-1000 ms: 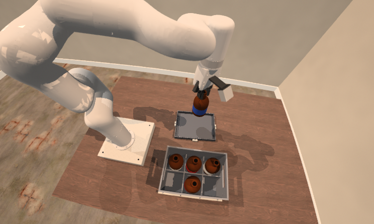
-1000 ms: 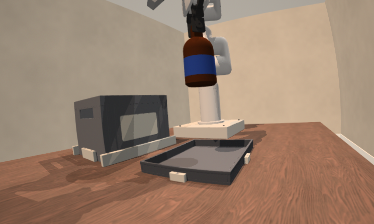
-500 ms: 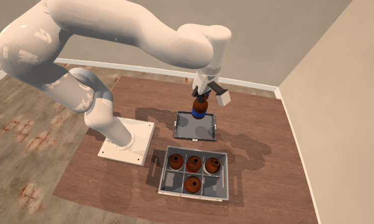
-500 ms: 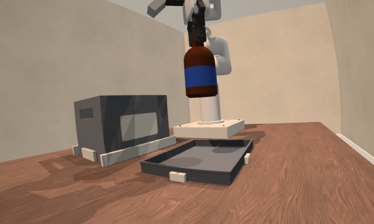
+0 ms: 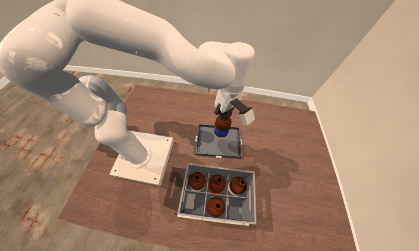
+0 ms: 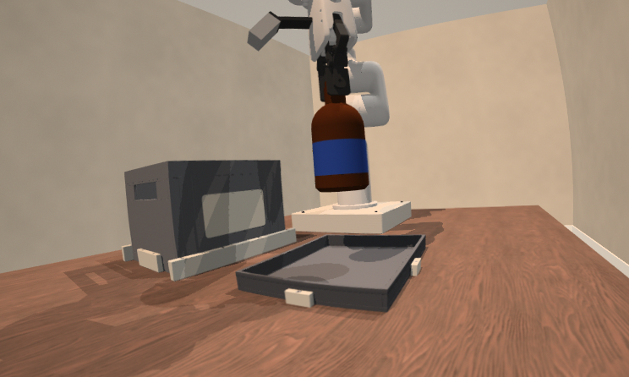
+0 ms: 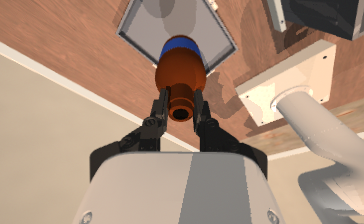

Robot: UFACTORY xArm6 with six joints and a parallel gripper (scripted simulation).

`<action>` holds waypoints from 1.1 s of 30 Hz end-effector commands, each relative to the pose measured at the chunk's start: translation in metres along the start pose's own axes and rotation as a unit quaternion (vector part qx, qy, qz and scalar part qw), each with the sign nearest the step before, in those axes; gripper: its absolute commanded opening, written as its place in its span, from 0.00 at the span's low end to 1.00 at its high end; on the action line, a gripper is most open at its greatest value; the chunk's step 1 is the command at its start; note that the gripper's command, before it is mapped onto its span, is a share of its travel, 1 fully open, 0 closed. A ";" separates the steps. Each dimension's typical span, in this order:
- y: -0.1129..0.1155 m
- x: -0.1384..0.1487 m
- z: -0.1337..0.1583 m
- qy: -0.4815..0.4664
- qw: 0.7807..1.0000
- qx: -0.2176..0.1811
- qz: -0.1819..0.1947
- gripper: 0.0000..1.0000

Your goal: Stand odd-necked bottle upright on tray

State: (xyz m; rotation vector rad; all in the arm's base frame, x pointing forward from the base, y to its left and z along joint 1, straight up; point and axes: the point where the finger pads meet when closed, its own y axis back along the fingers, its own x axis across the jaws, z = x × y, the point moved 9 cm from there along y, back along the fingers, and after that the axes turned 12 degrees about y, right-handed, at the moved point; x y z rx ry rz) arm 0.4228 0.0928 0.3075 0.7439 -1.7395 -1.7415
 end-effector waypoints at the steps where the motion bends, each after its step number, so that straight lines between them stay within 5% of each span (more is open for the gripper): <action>1: -0.009 -0.001 -0.001 0.000 1.000 0.001 -0.002 0.00; 33: -0.077 -0.002 -0.001 0.000 1.000 0.001 -0.002 0.00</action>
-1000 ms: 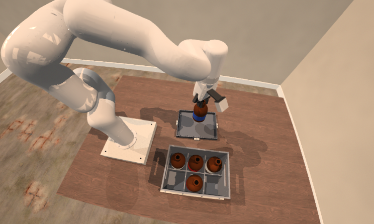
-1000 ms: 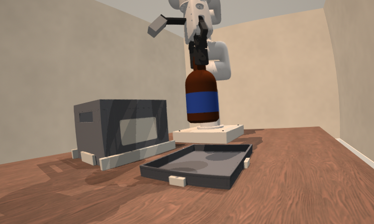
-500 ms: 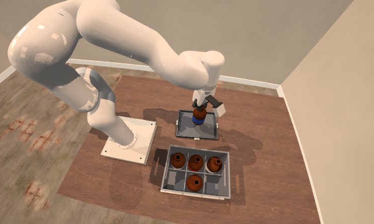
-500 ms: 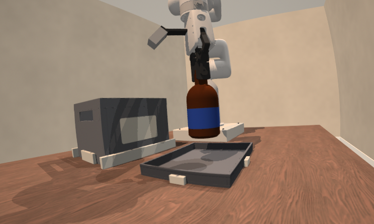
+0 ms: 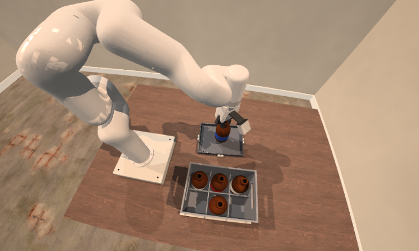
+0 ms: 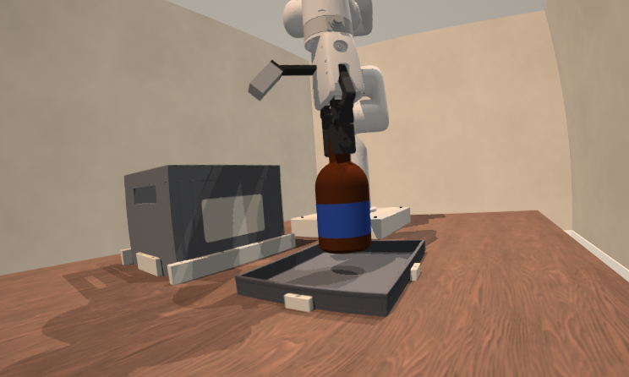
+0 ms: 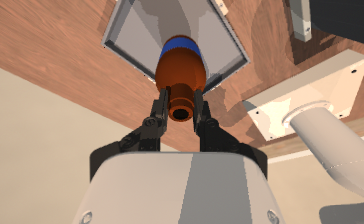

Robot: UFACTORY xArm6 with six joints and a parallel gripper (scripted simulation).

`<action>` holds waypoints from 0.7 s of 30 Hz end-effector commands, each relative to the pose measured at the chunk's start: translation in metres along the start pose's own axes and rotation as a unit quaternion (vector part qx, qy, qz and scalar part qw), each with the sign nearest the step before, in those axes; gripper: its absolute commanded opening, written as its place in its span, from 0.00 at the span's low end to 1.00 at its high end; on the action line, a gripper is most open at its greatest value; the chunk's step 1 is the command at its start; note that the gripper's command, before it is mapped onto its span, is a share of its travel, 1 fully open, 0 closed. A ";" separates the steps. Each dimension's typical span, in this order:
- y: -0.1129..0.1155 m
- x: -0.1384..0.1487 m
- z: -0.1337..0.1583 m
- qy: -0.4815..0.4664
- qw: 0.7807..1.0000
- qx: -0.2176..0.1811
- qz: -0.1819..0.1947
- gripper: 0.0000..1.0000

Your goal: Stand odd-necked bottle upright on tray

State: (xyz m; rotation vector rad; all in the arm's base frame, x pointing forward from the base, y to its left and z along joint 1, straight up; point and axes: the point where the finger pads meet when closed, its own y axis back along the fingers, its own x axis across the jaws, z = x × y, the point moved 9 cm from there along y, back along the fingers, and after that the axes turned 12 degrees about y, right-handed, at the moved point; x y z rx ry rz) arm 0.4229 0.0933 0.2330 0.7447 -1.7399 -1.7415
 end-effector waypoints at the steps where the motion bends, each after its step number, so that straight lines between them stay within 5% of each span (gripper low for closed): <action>1: -0.003 -0.001 -0.001 0.000 1.000 0.001 -0.002 0.00; 21: -0.012 -0.001 -0.001 0.000 1.000 0.001 -0.002 0.00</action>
